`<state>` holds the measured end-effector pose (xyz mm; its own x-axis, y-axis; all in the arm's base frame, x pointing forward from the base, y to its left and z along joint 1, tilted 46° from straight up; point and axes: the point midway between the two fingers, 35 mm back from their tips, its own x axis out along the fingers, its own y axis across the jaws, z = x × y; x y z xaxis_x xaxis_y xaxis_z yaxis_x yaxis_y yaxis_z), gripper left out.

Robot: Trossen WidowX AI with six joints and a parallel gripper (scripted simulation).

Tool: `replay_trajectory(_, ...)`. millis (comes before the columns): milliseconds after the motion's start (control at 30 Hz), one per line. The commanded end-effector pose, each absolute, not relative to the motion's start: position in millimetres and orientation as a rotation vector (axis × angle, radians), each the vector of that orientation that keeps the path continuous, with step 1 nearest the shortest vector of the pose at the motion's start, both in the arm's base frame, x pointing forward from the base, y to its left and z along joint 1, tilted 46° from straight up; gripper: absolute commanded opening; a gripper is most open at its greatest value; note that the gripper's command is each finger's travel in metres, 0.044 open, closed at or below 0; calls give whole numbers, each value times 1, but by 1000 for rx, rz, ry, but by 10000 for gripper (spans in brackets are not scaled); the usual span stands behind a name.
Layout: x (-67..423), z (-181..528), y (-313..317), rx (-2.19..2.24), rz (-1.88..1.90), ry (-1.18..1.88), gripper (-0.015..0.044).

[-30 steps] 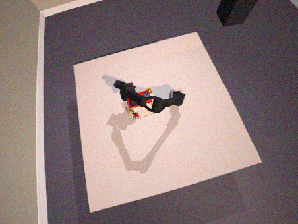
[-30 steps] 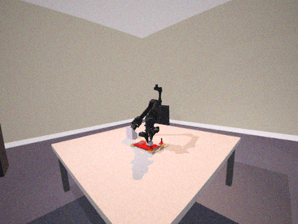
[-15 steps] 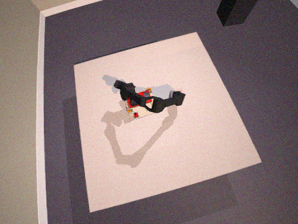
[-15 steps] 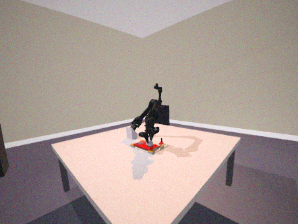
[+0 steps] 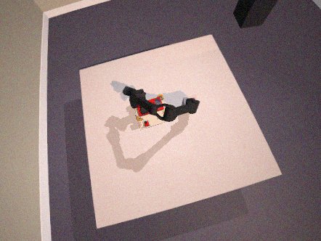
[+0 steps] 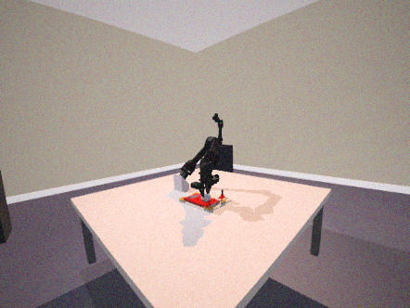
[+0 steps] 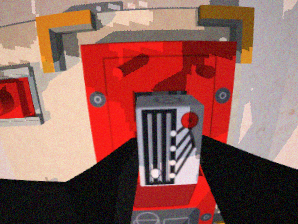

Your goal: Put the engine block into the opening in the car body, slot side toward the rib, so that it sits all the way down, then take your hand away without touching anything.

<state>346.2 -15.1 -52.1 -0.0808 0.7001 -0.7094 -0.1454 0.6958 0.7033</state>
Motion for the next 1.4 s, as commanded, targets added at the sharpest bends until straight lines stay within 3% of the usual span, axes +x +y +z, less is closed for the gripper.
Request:
replay_trajectory(0,346,-53,-14,487,745,1498,158)
replay_trajectory(1367,346,-56,-11,487,745,1498,158)
